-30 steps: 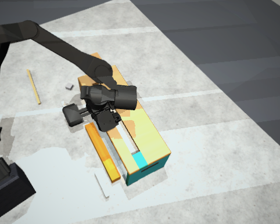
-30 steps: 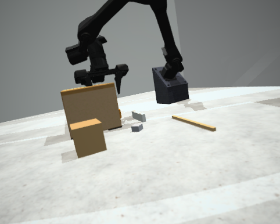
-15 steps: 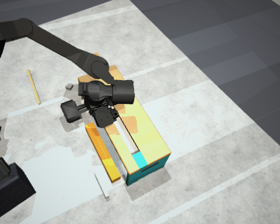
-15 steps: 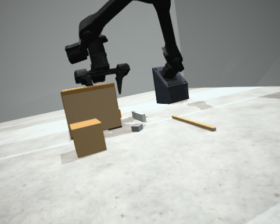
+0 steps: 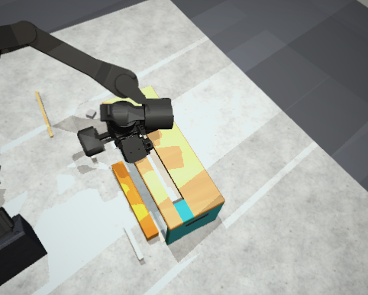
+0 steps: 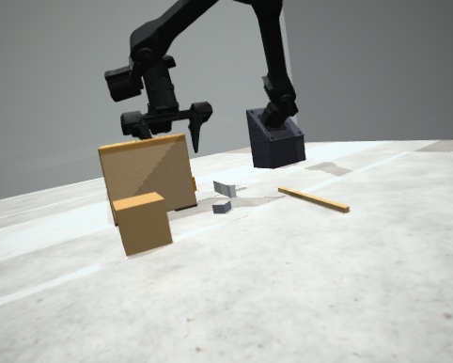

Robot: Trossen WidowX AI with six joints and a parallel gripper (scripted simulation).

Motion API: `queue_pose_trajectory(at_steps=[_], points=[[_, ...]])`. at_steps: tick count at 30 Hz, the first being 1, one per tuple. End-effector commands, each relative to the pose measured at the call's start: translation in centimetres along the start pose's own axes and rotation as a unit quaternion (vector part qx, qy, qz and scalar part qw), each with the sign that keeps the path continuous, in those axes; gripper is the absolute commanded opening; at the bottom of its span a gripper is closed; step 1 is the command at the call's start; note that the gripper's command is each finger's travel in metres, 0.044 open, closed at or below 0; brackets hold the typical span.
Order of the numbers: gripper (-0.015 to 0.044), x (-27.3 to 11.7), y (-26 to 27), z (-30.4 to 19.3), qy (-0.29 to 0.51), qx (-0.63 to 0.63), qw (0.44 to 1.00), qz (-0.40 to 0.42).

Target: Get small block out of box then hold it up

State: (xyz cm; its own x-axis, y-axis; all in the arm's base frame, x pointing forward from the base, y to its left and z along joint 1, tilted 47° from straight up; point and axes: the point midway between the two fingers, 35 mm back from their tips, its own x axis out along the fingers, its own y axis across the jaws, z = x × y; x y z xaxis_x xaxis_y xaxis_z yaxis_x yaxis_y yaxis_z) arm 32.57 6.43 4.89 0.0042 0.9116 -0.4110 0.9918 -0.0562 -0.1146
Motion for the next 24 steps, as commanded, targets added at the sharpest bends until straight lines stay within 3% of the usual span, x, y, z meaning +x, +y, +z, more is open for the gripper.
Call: queue_pose_trajectory(at_steps=[1, 24], points=[[0.0400, 0.2, 0.0, -0.6, 0.002, -0.002, 1.000, 0.001], [0.0400, -0.2, 0.2, -3.1, 0.000, -0.001, 1.000, 0.002]])
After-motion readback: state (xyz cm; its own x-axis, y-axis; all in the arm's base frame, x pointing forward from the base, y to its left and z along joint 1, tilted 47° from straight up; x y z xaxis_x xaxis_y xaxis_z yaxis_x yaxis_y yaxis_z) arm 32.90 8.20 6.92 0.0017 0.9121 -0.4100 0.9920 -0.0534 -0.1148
